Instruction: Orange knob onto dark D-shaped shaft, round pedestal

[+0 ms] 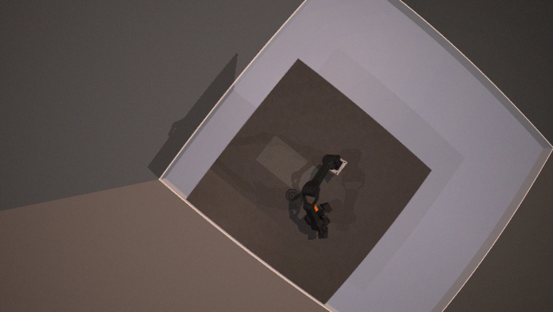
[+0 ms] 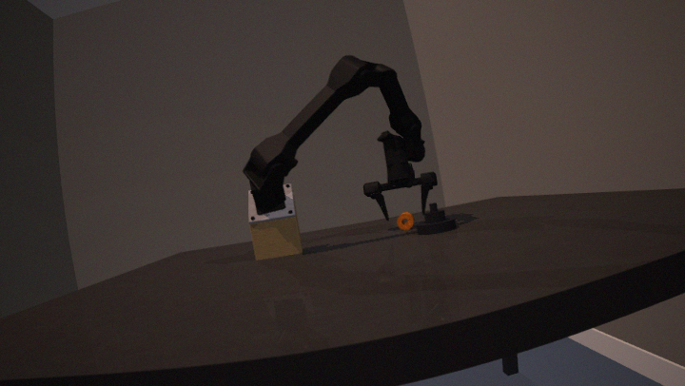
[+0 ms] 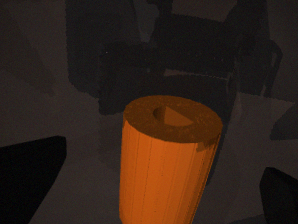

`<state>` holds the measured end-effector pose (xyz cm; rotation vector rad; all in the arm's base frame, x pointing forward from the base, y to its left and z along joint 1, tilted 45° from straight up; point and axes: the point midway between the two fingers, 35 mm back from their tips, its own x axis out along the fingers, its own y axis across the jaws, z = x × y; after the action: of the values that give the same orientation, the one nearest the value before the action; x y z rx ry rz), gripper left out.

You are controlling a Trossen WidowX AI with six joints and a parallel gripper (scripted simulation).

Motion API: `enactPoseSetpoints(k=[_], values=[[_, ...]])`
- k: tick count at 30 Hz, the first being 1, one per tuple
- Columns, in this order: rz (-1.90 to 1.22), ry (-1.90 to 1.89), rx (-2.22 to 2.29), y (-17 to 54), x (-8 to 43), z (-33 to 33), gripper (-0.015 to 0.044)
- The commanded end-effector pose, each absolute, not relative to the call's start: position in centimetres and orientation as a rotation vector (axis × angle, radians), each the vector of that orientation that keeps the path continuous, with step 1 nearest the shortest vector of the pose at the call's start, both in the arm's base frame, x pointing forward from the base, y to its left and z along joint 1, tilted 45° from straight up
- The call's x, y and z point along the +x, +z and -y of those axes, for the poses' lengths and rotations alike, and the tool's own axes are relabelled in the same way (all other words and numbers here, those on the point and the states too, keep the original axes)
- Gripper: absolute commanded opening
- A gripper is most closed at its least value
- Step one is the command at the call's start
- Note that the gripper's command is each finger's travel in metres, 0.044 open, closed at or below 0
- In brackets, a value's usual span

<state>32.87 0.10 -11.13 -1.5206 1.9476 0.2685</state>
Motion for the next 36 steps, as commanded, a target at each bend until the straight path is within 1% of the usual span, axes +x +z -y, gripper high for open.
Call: enactPoseSetpoints(k=[1,9,16,17,25,34,36], values=[[-1.948,0.27,-1.529,-11.55,32.83,0.38,0.044],[-1.949,0.269,-1.53,-12.26,32.74,1.14,0.044],[-1.949,0.269,-1.53,-12.26,32.74,1.14,0.0256],[-1.949,0.269,-1.53,-12.26,32.74,1.14,0.024],[-1.949,0.269,-1.53,-12.26,32.74,1.14,0.024],[-1.949,0.269,-1.53,-12.26,32.74,1.14,0.018],[-1.949,0.269,-1.53,-12.26,32.74,1.14,0.0179]])
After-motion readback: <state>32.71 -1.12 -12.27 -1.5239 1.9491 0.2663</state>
